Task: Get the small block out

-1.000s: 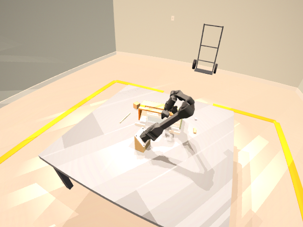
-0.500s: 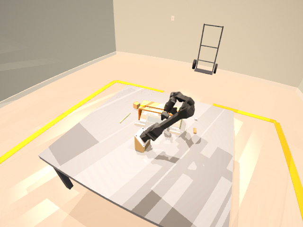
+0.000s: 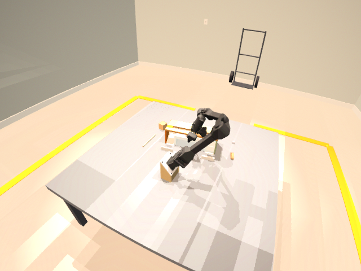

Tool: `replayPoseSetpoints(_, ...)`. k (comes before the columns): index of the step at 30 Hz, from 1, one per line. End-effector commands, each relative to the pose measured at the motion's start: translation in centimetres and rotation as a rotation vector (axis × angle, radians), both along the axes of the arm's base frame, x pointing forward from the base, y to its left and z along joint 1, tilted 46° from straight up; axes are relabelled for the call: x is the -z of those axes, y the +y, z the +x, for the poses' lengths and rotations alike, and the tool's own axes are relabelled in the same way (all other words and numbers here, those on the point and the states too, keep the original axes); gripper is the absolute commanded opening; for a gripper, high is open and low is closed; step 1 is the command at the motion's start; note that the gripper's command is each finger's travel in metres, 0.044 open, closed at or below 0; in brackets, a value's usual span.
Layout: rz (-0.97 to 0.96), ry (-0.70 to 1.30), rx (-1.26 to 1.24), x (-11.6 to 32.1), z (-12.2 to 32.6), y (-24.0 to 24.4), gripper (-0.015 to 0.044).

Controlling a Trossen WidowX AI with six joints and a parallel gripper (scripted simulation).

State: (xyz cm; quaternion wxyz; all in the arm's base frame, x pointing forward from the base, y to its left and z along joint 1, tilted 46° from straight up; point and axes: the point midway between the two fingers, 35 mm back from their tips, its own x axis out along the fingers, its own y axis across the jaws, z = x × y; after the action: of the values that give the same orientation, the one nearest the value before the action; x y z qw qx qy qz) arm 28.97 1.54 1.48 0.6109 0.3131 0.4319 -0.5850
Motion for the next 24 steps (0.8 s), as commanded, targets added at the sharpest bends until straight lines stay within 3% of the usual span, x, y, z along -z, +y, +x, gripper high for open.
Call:
replayPoseSetpoints(1, 0.003, 0.007, 0.003, 0.9, -0.3, 0.6, 0.0400)
replayPoseSetpoints(18, 0.005, 0.007, 0.003, 3.6, -1.0, 3.3, 0.0400)
replayPoseSetpoints(24, 0.004, 0.008, 0.003, 2.6, -1.0, 2.3, 0.0400)
